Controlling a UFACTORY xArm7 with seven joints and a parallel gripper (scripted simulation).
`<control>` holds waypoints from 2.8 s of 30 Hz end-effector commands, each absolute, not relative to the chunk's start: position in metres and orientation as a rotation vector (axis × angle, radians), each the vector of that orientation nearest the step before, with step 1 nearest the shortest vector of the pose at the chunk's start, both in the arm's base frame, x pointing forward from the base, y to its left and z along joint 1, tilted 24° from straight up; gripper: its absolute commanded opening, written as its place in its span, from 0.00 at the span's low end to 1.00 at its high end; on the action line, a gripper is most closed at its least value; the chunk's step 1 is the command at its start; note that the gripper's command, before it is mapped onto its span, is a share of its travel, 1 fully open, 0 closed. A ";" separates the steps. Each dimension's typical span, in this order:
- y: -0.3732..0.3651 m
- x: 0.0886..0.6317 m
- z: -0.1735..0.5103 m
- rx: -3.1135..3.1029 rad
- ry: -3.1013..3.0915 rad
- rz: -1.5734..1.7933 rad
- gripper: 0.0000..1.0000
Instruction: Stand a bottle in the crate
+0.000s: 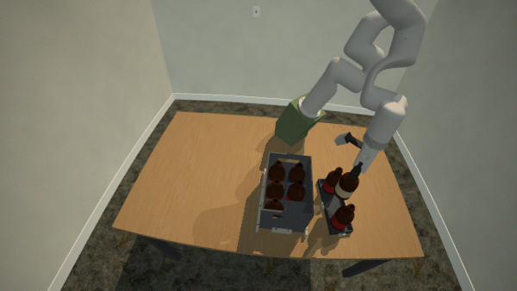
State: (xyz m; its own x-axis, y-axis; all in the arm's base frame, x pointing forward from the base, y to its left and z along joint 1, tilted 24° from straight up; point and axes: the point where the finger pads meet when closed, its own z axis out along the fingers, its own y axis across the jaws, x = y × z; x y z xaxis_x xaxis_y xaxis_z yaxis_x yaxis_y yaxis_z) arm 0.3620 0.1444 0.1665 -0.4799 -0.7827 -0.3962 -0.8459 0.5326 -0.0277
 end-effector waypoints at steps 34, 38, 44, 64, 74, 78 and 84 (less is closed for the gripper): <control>0.140 0.360 0.179 -1.339 2.411 0.241 0.00; 0.140 0.360 0.179 -1.339 2.411 0.241 0.00; 0.140 0.360 0.180 -1.339 2.411 0.241 0.00; 0.136 0.357 0.192 -1.339 2.411 0.241 0.00; 0.133 0.354 0.201 -1.339 2.411 0.241 0.00; 0.131 0.353 0.205 -1.339 2.411 0.241 0.00; 0.129 0.352 0.211 -1.339 2.411 0.241 0.00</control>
